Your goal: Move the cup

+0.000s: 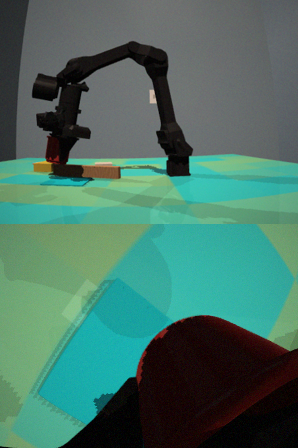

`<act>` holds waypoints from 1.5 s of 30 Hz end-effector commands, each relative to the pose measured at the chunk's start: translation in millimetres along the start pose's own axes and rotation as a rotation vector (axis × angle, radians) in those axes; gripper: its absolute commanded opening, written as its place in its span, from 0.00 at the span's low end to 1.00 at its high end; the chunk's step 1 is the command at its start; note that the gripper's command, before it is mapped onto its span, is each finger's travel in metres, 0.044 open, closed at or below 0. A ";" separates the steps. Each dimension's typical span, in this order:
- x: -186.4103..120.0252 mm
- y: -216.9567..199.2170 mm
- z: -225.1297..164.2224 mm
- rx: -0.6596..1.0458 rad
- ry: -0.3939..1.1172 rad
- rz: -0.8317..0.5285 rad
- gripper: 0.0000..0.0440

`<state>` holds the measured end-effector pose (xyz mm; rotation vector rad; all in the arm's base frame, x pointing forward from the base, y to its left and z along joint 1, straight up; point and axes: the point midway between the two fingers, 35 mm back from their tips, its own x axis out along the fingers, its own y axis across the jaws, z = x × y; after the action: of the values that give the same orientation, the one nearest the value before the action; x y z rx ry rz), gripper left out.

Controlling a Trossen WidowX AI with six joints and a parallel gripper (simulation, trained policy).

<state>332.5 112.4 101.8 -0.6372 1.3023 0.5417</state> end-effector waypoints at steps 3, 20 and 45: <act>15.8 13.7 -1.3 0.002 0.013 0.003 0.00; 42.6 20.8 -11.8 0.030 0.008 -0.012 0.10; -4.8 19.9 -11.3 0.050 -0.152 0.009 0.47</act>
<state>313.8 118.9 96.3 -0.5471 1.1867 0.5410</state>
